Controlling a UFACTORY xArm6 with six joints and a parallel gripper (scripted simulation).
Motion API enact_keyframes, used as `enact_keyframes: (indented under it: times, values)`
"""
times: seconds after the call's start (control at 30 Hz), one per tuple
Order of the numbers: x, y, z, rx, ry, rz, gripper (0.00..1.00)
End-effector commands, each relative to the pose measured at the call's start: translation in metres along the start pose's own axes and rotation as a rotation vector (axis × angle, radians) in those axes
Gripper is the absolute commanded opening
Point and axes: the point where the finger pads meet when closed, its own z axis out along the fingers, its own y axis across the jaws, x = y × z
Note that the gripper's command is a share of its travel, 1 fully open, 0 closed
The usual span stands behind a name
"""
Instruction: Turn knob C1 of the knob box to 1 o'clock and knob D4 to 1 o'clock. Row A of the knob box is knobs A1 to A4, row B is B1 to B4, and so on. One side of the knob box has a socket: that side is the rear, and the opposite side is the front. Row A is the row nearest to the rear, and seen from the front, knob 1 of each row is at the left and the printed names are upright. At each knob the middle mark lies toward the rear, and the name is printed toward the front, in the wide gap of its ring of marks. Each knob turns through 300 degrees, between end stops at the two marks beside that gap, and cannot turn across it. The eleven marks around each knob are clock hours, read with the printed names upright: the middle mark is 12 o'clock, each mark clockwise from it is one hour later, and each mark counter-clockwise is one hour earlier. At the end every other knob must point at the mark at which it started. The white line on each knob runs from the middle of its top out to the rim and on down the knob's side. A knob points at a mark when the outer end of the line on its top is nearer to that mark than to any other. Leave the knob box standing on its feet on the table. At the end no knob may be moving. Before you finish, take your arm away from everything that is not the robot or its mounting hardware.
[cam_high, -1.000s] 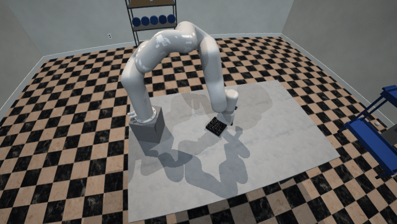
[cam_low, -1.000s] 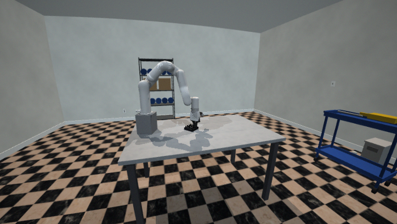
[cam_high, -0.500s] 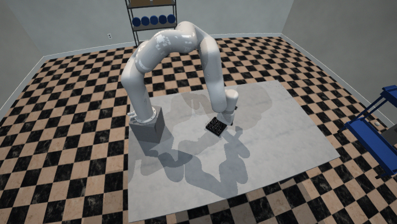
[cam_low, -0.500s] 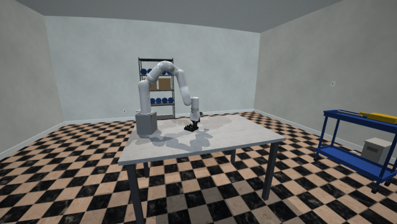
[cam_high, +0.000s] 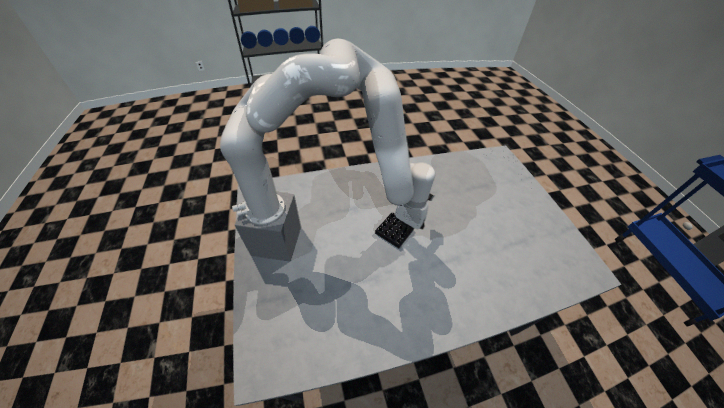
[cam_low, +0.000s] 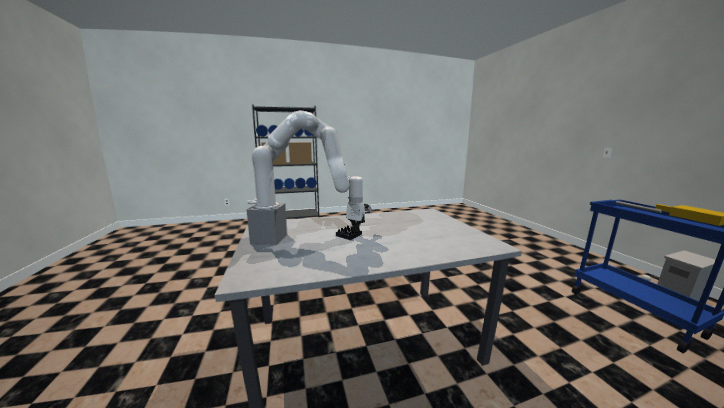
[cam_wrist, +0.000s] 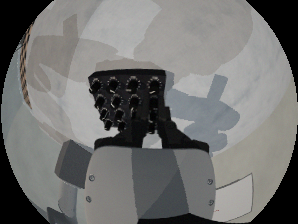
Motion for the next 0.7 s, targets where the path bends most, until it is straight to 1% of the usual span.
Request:
enact_keyframes:
  times: [0.0,0.47,0.53,0.67]
  values:
    - [0.0012,0.0013,-0.0013,-0.003,0.002,0.012,0.08]
    - [0.0012,0.0013,-0.0013,-0.003,0.003,0.177,0.08]
    - [0.0012,0.0013,-0.0013,-0.003,0.003,0.177,0.08]
    - [0.0012,0.0013,-0.0013,-0.003,0.003,0.25,0.08]
